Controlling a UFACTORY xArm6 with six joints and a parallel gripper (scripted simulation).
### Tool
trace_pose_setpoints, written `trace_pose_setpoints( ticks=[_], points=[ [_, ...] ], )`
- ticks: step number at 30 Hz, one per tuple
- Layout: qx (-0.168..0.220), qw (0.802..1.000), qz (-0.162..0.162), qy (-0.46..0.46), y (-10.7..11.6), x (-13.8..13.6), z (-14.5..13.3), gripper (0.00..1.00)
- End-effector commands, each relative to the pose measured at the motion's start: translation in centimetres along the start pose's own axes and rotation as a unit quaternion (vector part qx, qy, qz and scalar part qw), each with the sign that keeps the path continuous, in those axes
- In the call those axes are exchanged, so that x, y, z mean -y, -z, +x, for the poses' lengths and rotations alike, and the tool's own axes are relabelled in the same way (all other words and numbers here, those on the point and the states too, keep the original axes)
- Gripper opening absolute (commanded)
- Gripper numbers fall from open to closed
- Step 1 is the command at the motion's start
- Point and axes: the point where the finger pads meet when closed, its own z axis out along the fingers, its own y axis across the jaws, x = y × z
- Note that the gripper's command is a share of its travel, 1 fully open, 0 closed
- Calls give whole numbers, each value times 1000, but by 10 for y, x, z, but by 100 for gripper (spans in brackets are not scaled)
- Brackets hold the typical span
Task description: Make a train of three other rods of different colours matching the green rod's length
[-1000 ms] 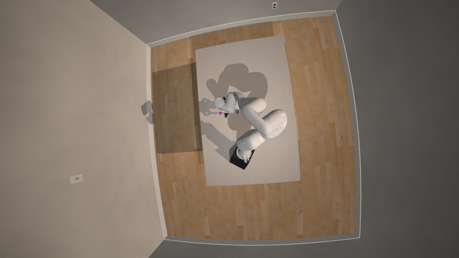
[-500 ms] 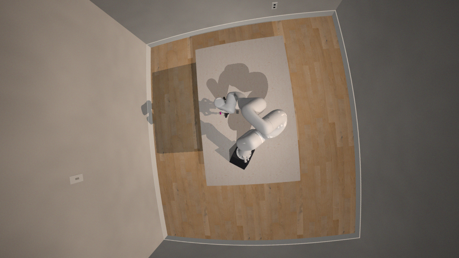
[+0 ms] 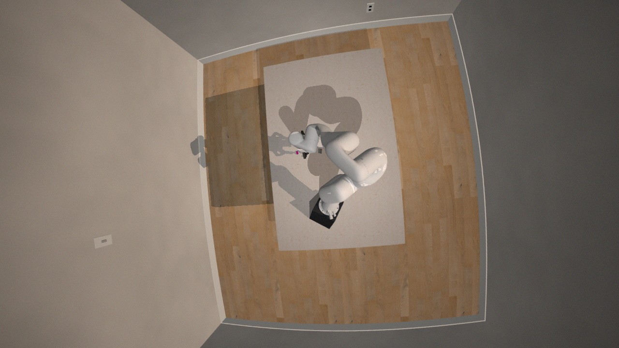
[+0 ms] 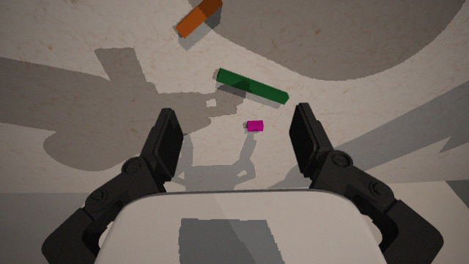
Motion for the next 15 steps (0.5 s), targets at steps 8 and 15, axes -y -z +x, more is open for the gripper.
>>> trace_pose_setpoints(
  ticks=[8, 15],
  points=[
    [1, 1000, 1, 0, 1, 1, 0, 100],
    [4, 1000, -11, 13, -1, 30, 44, 100]
  ],
)
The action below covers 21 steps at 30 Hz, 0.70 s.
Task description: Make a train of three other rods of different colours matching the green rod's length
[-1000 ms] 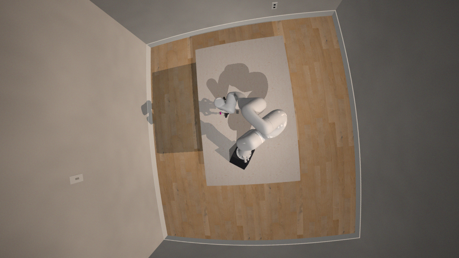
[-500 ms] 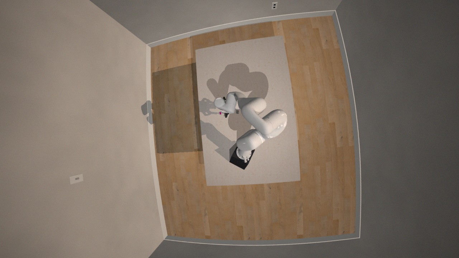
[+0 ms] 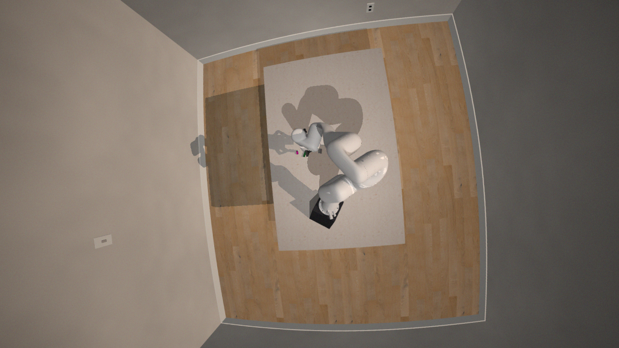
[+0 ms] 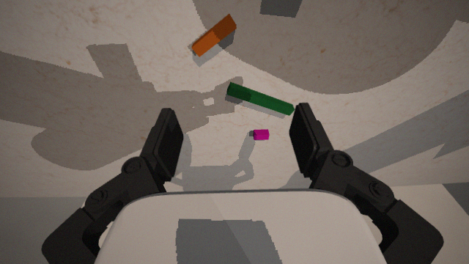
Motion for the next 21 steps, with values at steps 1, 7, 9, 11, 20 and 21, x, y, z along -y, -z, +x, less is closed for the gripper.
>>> trace_pose_setpoints(
  ticks=[1, 7, 9, 11, 20, 21],
  points=[
    [5, 1000, -8, 10, 0, 23, 35, 100],
    [7, 1000, -8, 19, 1, 39, 67, 100],
    [7, 1000, -6, 27, 3, 51, 97, 100],
    [6, 999, -4, 31, 4, 55, 109, 100],
    [1, 999, 6, 44, 10, 68, 155, 24],
    [1, 999, 6, 44, 10, 68, 155, 24]
  ],
)
